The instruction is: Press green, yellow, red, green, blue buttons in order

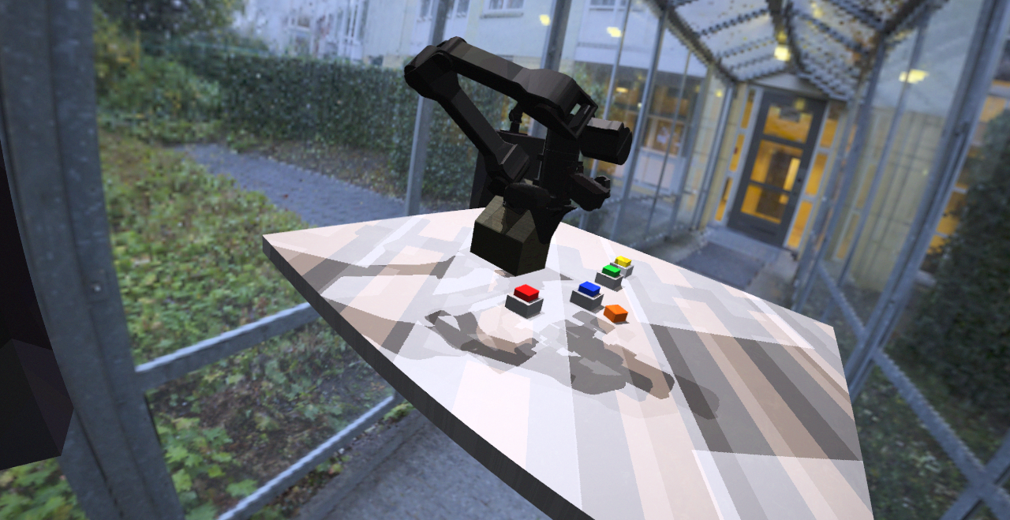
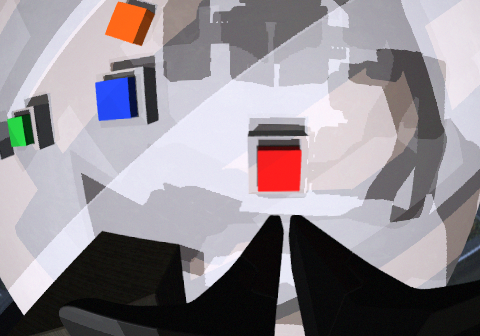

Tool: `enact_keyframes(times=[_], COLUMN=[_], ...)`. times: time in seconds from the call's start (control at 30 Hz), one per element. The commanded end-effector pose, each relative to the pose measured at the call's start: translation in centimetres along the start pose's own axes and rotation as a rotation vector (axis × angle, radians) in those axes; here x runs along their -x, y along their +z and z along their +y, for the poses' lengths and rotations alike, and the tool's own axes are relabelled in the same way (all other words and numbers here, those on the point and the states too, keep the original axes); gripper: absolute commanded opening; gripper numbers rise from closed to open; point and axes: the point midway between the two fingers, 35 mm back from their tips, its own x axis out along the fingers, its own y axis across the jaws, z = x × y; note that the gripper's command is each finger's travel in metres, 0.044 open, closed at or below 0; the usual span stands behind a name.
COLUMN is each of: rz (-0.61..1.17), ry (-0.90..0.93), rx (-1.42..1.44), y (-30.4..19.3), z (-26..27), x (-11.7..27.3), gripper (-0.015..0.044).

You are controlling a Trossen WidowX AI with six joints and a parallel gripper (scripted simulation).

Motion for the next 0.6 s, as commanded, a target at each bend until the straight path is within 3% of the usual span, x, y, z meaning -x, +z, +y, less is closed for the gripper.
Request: enact_keyframes(times=[0.0,0.1,0.27,0.57], rz=[0.011,0.011,0.01,0.011], ry=[-0.013,-0.01,-0.015,-0.015], rx=[0.019,0.019,0.019,0.019], y=[-1.0,-0.9,-1.0,-1.0], z=[-0.5,-0.4,-0.6,-0.6], x=[-0.3,-1.2,-6.3,-7.0], gripper=[0.002,0.002,0.002,0.002])
